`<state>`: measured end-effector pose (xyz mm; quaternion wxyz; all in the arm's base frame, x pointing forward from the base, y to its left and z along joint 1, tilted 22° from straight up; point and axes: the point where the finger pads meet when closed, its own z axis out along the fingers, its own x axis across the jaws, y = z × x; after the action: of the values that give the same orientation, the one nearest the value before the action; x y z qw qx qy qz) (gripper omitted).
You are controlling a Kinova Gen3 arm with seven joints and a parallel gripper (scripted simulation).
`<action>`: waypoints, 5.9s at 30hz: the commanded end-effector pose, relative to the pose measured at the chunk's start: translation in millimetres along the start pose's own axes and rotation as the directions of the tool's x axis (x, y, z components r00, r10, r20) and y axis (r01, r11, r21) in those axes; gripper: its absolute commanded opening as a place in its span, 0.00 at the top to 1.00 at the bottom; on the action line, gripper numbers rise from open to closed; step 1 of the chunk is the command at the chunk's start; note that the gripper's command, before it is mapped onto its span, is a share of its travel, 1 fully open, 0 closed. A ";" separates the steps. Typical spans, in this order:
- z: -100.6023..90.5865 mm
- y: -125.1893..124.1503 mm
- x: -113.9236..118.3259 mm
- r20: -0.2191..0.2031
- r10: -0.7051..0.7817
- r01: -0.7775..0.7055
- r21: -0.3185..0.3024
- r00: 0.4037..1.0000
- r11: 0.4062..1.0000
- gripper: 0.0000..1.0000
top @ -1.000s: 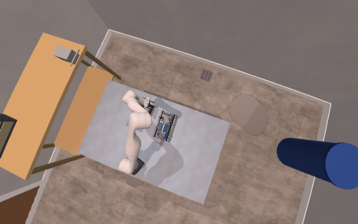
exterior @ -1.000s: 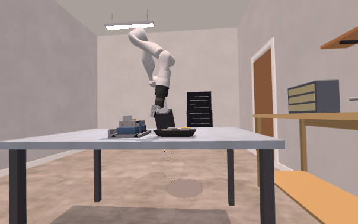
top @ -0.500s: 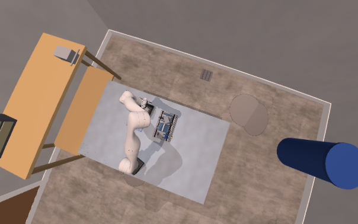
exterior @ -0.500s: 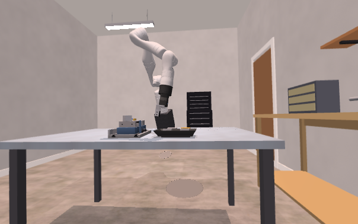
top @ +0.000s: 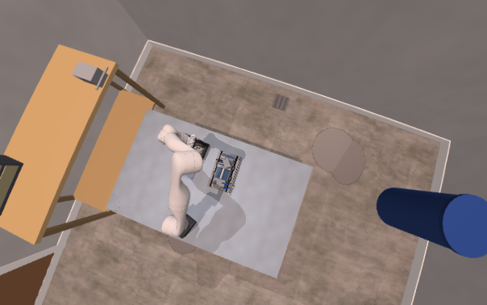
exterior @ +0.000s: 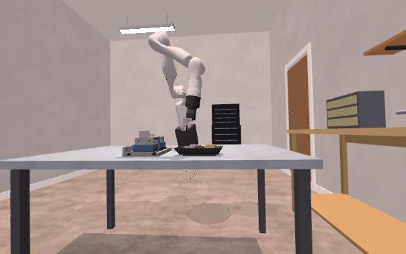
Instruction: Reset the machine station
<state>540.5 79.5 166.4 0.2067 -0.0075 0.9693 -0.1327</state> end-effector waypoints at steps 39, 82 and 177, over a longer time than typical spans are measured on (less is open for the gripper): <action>-23.7 59.3 41.0 -0.013 0.017 -0.017 -0.048 1.000 0.999 0.00; -44.4 101.8 81.8 -0.029 0.028 -0.031 -0.082 0.999 0.996 0.00; -83.8 159.6 166.5 -0.060 0.043 -0.051 -0.127 0.997 0.991 0.00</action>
<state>364.4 240.6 131.9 0.1806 0.0079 0.9813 -0.0665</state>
